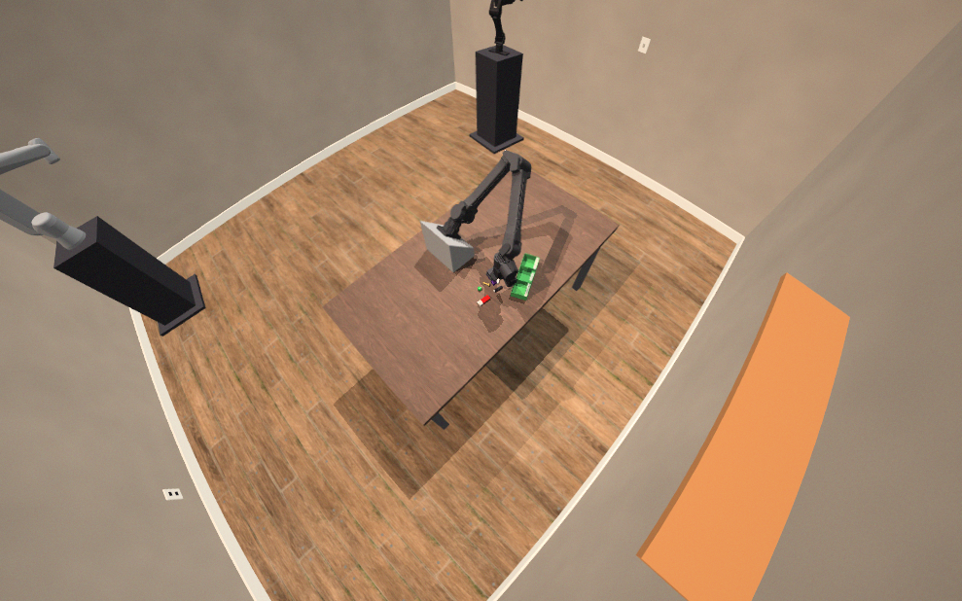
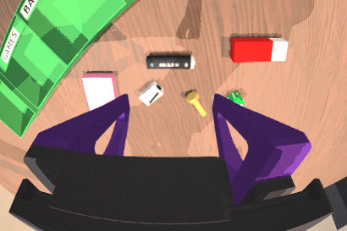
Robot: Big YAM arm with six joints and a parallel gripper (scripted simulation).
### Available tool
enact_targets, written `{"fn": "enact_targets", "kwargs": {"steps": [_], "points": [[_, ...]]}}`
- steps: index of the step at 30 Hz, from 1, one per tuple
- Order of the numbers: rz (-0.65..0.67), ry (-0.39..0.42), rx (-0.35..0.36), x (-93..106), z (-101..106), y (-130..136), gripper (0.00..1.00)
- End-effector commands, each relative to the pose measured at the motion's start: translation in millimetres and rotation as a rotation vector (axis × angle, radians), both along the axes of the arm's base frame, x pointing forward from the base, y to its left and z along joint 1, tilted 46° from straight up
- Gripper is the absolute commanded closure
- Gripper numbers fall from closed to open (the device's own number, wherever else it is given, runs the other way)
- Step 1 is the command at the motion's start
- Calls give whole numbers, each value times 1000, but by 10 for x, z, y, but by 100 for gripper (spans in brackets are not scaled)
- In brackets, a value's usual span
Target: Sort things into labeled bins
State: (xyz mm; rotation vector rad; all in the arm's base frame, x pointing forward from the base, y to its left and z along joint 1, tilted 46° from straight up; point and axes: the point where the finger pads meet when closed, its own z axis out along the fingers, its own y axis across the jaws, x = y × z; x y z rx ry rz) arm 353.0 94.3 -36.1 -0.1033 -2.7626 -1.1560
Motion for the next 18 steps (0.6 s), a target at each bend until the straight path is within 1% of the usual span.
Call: {"fn": "enact_targets", "kwargs": {"steps": [1, 6, 7, 10, 13, 14, 16, 17, 18], "points": [[-10, -29, -1, 119, 59, -32, 35], [-10, -29, -1, 115, 60, -27, 35], [0, -1, 3, -1, -42, 77, 35], [0, 2, 3, -23, -132, 163, 35], [0, 2, 3, -34, -215, 250, 35], [0, -6, 3, 8, -230, 279, 35], [0, -6, 3, 8, -230, 279, 35], [1, -45, 2, 115, -145, 308, 35], [0, -17, 3, 37, -252, 338, 35]]}}
